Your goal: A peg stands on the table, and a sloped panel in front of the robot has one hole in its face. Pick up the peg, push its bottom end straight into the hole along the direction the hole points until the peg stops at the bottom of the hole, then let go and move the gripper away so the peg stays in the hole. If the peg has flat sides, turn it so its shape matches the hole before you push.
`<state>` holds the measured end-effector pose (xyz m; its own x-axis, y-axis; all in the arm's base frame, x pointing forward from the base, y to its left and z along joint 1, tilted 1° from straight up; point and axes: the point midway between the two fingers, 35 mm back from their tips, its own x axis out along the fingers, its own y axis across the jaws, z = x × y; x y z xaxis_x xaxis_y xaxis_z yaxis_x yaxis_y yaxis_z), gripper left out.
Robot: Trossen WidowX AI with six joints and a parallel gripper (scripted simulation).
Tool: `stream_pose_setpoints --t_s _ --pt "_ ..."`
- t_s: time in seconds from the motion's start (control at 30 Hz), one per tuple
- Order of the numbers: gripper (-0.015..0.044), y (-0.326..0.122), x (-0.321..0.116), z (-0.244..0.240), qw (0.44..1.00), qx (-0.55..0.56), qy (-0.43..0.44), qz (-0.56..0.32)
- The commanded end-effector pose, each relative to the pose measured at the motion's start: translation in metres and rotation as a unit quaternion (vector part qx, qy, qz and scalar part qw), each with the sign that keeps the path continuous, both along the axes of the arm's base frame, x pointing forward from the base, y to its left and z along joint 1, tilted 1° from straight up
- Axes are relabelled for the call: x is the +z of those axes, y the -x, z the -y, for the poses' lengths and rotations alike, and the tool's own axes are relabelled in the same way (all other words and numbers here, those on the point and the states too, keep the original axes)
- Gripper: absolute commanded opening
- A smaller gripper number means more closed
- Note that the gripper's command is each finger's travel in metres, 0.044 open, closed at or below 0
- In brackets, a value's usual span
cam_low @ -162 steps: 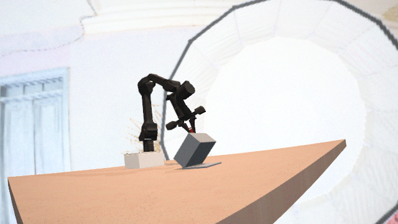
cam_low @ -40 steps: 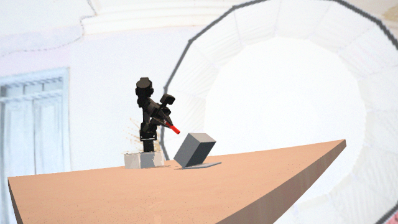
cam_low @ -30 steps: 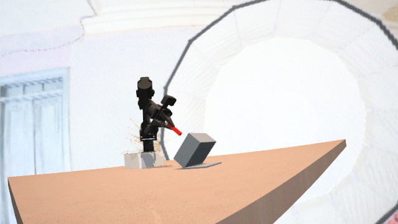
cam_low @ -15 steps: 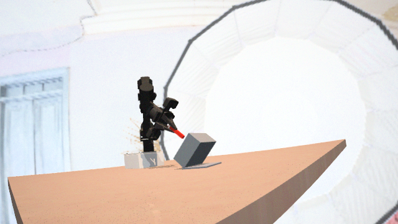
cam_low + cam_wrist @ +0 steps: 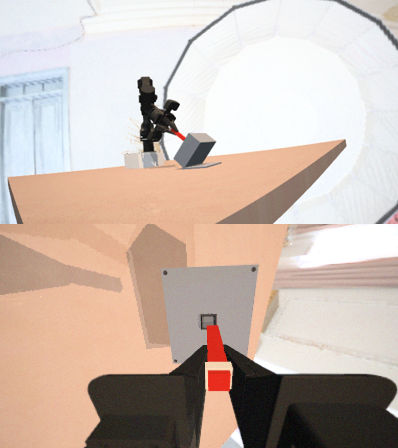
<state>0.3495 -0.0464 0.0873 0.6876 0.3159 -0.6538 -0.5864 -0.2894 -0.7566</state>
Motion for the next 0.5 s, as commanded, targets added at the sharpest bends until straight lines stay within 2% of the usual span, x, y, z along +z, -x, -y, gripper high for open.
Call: stream_pose_setpoints --t_s 0.0,0.47 --pt "0.0000 0.000 -0.003 0.000 1.000 -0.003 -0.001 -0.004" --pt "0.0000 -0.012 -0.014 -0.006 1.000 -0.003 -0.001 -0.003"
